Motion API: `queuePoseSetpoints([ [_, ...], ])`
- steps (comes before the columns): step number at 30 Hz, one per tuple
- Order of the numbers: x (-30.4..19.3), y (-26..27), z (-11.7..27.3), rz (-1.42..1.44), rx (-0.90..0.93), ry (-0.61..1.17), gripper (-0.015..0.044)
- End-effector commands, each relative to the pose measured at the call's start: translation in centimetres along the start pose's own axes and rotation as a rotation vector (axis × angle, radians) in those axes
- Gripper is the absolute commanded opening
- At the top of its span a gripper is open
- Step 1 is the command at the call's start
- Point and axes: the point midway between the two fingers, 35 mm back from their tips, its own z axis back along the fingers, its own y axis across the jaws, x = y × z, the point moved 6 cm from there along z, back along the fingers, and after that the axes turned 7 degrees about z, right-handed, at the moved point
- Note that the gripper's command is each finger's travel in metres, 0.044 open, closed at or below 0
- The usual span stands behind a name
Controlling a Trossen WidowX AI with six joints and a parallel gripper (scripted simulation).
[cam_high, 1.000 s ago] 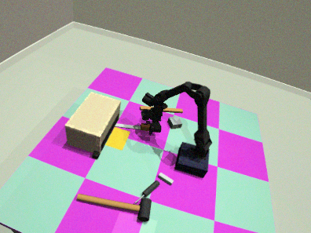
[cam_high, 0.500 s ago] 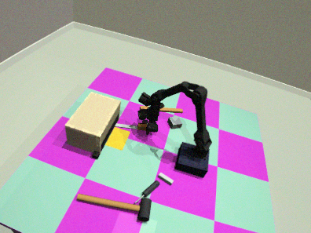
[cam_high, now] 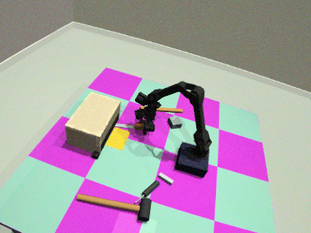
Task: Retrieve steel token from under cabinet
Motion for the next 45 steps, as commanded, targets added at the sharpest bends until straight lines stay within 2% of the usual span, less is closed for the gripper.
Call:
queuePoseSetpoints([
  [1,0.7,-0.1,0.0,-0.003,-0.002,-0.002,0.0000],
  [45,5.5,-0.6,0.1,-0.003,-0.002,-0.006,0.0000],
])
